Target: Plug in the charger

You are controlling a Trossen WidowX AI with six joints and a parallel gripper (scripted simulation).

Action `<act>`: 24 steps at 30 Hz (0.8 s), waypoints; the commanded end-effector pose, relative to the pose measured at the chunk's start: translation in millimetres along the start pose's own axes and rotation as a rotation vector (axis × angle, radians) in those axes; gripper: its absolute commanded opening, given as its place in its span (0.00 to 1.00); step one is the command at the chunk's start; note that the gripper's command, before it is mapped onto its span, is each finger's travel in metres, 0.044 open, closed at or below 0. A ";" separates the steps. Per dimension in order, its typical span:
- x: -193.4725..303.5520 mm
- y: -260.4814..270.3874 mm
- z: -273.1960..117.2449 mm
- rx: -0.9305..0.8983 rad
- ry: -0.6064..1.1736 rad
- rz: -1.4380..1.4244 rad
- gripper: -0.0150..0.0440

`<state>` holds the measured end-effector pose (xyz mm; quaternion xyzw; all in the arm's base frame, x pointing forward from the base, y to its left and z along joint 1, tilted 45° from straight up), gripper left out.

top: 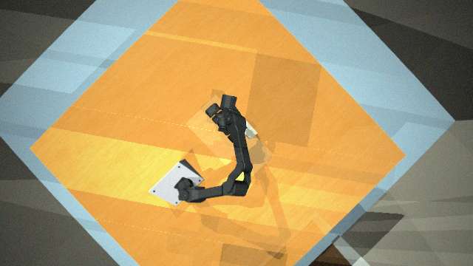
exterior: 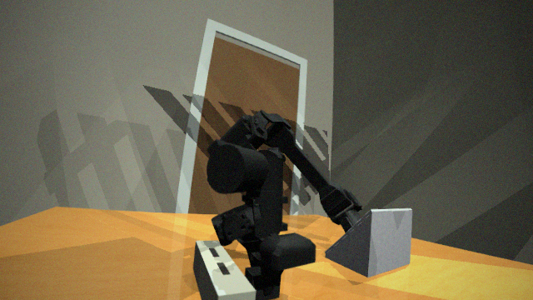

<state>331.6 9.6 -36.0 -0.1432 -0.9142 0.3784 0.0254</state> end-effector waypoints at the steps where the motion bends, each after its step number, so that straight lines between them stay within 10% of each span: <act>1: -1.2 0.2 -1.5 -0.002 -0.003 -0.004 0.25; 24: -5.1 0.3 -2.1 -0.002 -0.003 -0.003 0.25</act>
Point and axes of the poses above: the point midway between the two fingers, 35 mm back from their tips, its own z axis out along the fingers, its own y axis across the jaws, x = y × z, the point moved 2 cm from there along -z, back along the fingers, and after that the axes turned 5 degrees about z, right-handed, at the moved point
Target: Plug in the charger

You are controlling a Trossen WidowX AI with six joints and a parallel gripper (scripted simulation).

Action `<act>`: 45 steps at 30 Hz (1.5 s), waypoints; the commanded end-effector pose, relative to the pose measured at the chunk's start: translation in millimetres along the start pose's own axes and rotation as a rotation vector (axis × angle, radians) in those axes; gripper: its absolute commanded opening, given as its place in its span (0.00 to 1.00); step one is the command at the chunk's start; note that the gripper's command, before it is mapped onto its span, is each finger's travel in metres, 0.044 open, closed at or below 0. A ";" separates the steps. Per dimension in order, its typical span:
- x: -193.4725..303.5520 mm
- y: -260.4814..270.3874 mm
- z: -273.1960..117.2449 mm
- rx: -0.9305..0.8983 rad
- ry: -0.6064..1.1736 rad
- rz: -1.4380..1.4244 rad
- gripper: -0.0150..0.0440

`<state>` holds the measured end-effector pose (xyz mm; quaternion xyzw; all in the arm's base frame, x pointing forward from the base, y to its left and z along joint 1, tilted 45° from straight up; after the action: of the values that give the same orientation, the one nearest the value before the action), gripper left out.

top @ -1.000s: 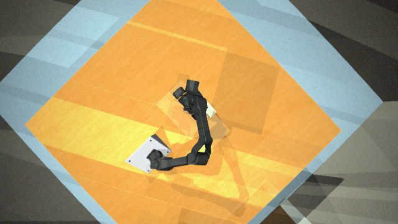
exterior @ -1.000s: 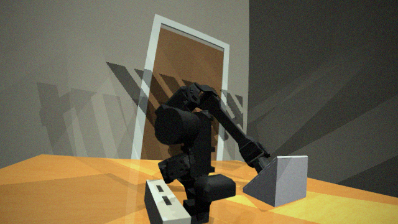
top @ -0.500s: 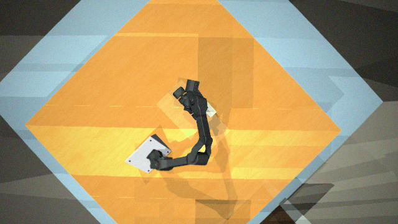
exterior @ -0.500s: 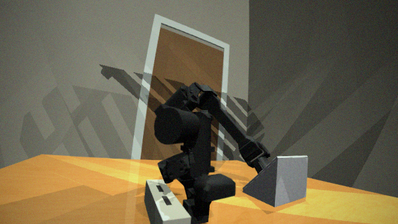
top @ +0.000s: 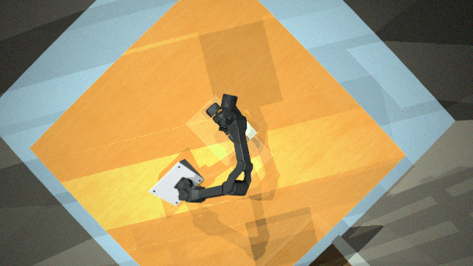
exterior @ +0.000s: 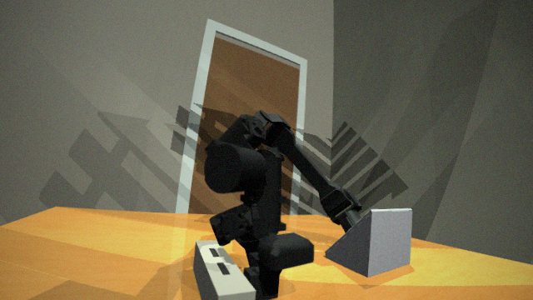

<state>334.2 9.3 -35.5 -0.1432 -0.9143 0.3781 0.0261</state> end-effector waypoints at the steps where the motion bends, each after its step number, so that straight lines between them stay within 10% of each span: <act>1: -2.6 0.2 -1.6 -0.002 -0.005 -0.003 0.25; 45: -8.6 0.5 -2.2 -0.002 -0.005 -0.003 0.25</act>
<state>340.4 8.5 -35.1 -0.1438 -0.9147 0.3767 0.0266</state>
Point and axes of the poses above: the point midway between the two fingers, 35 mm back from their tips, its own z axis out along the fingers, its own y axis across the jaws, x = y × z, the point moved 2 cm from there along -z, back along the fingers, and after that the axes turned 5 degrees about z, right-handed, at the moved point
